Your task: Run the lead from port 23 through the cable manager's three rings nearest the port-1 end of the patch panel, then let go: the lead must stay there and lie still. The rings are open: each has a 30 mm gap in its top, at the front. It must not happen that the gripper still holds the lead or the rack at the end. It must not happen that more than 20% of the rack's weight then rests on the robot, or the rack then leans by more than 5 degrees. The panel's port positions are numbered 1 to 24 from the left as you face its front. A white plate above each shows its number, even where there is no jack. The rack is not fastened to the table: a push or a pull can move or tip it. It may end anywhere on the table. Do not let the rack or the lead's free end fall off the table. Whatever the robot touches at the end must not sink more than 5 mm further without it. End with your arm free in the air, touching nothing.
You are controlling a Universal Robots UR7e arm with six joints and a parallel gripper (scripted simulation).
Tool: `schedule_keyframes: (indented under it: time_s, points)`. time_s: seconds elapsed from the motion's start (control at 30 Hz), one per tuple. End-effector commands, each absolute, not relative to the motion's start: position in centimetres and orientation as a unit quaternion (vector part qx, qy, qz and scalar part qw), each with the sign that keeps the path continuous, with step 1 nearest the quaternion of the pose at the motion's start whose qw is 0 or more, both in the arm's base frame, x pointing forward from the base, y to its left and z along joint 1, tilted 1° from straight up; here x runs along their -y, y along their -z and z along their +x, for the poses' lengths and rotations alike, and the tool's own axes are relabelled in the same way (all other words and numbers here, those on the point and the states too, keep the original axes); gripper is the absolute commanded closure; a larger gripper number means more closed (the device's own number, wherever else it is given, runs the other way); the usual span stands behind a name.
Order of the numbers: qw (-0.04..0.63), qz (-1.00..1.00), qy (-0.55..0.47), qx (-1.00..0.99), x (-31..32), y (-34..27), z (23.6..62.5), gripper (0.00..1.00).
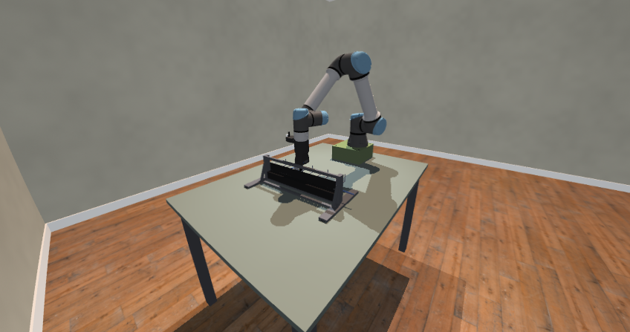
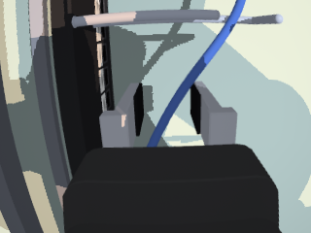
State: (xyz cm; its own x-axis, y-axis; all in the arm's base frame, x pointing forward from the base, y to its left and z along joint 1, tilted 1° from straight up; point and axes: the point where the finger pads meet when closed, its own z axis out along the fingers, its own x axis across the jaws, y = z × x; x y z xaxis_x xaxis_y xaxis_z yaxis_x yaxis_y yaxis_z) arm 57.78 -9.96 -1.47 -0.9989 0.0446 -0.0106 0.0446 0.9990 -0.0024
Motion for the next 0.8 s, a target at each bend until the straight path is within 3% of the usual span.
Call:
schedule_keyframes:
  time_s: [0.0,0.77]
  points:
    - [0.006,0.022,0.002,-1.0,10.01,1.38,57.85,0.33]
    - [0.006,0.022,0.002,-1.0,10.01,0.74,57.84,0.33]
